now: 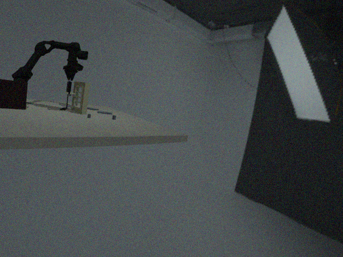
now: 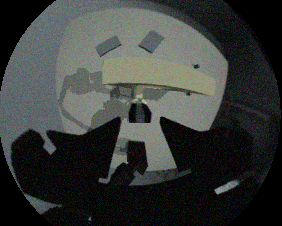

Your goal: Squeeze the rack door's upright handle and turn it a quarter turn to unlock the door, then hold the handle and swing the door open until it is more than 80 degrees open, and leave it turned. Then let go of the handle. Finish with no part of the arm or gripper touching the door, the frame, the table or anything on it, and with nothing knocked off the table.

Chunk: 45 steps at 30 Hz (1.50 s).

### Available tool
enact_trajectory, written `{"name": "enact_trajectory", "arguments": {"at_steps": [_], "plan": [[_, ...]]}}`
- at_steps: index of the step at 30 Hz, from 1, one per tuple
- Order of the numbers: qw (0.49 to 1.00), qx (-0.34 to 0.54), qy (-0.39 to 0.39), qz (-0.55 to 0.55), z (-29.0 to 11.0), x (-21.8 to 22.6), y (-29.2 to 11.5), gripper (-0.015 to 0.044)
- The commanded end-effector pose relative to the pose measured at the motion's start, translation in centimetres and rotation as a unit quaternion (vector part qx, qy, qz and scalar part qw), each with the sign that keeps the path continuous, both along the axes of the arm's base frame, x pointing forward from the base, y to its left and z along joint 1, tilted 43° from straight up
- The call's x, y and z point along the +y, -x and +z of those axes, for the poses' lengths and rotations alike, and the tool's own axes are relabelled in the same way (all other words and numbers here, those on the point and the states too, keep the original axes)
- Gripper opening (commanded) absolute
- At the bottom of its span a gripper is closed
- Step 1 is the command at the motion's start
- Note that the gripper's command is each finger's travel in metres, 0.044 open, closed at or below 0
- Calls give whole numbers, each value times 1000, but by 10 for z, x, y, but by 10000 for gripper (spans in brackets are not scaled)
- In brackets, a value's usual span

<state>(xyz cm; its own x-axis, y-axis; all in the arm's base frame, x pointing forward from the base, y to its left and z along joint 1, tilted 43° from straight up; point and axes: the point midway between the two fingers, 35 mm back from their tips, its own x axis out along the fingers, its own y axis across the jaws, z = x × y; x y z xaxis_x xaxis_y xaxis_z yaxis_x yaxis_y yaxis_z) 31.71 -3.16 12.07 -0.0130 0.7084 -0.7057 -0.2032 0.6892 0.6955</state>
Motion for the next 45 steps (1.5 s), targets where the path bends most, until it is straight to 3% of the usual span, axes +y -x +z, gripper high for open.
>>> {"name": "enact_trajectory", "arguments": {"at_steps": [1,32,39,45], "plan": [[1000,7,1,1,-7,6,1,300],[1000,18,21,13,-39,39,4,300],[1000,18,21,13,-39,39,4,116],[1000,18,21,13,-39,39,4,76]]}}
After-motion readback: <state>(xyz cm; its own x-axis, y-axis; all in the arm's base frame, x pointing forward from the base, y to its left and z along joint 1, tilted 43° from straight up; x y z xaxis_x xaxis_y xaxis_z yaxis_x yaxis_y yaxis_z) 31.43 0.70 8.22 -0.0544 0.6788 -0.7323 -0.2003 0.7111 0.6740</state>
